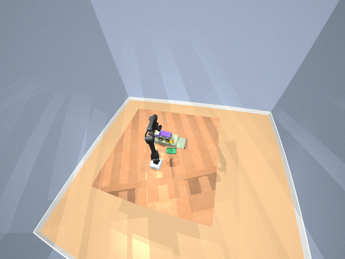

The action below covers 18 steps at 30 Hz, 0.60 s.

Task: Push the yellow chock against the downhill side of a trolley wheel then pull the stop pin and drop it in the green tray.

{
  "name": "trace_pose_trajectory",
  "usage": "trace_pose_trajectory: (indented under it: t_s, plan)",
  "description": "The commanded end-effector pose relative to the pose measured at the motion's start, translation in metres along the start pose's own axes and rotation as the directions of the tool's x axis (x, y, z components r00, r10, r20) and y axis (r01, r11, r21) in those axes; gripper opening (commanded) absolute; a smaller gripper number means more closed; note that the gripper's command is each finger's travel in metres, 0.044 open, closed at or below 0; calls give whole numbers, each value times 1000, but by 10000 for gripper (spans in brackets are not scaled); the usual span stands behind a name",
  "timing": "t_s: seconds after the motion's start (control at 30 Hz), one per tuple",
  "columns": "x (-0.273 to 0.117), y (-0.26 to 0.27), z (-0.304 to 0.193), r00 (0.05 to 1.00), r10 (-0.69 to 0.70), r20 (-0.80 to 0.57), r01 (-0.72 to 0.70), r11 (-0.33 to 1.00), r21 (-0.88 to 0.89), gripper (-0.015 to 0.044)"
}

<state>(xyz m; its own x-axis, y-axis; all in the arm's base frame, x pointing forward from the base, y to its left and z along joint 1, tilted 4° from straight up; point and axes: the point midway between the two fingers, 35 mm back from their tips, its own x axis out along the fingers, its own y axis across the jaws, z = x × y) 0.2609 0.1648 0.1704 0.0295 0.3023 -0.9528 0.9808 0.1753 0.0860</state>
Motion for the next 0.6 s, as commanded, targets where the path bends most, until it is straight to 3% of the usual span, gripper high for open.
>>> trace_pose_trajectory:
  t_s: [0.0,0.57]
  plan:
    - [0,-13,0,1000,3,4,-3,1000,3,0]
    - [2,-74,1,1000,-1,4,1,1000,4,0]
